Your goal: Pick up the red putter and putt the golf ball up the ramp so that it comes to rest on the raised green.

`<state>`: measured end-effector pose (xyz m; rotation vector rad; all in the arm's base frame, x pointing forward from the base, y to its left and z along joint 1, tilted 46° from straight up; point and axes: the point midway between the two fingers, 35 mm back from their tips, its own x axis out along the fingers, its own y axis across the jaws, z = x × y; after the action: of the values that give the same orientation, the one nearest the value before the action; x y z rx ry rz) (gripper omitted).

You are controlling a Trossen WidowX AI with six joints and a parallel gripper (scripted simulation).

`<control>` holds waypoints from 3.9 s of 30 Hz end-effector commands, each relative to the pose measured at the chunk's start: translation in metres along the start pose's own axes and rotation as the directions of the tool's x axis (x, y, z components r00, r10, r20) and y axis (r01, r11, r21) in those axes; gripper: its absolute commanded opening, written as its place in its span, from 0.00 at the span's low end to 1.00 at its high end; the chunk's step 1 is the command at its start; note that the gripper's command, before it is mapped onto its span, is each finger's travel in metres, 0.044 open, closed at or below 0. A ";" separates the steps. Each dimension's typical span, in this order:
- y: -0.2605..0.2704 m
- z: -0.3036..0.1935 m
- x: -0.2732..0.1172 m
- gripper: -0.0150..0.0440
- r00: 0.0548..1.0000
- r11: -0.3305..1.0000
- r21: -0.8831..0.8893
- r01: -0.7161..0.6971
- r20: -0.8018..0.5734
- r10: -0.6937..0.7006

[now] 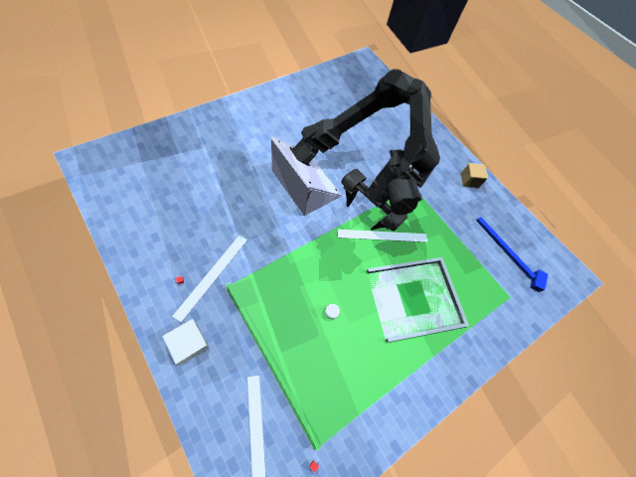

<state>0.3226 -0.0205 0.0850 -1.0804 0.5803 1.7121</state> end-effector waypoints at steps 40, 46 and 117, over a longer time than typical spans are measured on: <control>0.028 0.223 0.079 1.00 0.856 0.995 -0.002 0.099 0.510 -0.084; 0.027 0.225 0.087 1.00 0.856 0.995 -0.002 0.099 0.509 -0.084; 0.017 0.123 0.021 0.25 0.905 0.871 0.478 -0.112 0.412 -0.109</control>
<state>0.2458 0.0923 0.1344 -0.3896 0.5810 1.6749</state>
